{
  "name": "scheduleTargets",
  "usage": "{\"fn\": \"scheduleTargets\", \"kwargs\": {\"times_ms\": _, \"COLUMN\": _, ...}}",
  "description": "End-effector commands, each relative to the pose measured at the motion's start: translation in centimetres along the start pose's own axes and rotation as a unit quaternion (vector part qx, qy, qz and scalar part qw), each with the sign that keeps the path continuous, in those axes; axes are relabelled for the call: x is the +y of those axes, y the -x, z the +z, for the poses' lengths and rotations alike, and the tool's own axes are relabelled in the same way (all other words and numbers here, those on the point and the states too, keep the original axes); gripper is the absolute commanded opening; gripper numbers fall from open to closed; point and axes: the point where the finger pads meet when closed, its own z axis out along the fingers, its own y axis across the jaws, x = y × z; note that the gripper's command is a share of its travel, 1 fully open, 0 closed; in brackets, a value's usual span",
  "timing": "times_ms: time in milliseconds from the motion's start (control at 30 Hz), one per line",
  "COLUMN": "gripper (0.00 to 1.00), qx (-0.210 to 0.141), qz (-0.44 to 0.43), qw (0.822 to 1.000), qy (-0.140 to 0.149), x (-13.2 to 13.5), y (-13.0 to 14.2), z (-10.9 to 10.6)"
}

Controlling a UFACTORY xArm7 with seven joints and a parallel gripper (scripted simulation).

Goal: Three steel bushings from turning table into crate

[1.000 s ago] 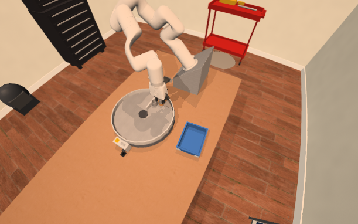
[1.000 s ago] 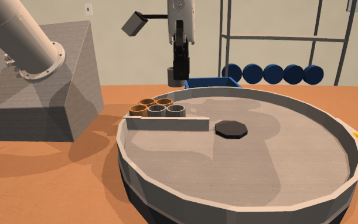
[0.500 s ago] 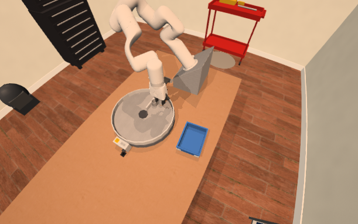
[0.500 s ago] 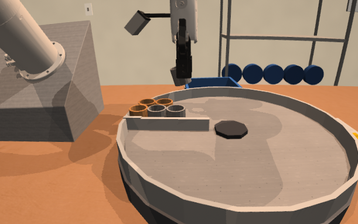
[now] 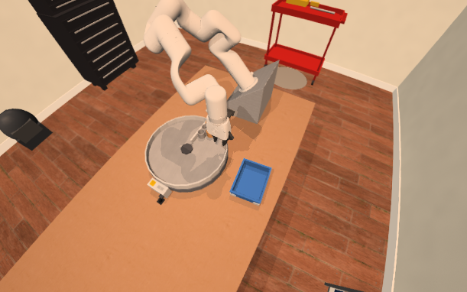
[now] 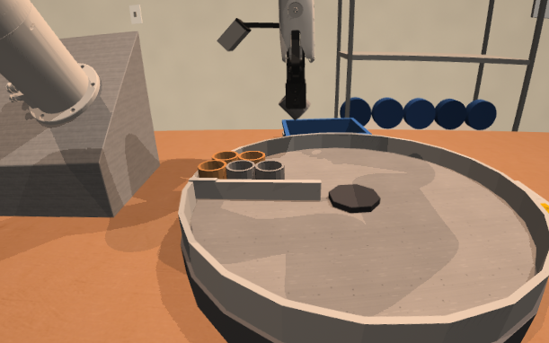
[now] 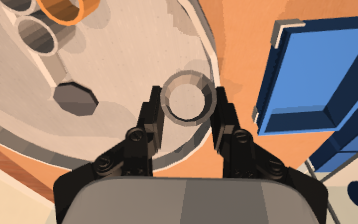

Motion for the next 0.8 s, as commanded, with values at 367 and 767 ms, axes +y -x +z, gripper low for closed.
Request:
{"fn": "scheduleTargets", "kwargs": {"times_ms": 367, "gripper": 0.00, "qx": -0.001, "qz": 0.001, "qw": 1.000, "qy": -0.003, "x": 10.5, "y": 4.3, "z": 0.1}}
{"fn": "scheduleTargets", "kwargs": {"times_ms": 767, "gripper": 0.00, "qx": -0.001, "qz": 0.001, "qw": 1.000, "qy": -0.003, "x": 17.0, "y": 6.6, "z": 0.1}}
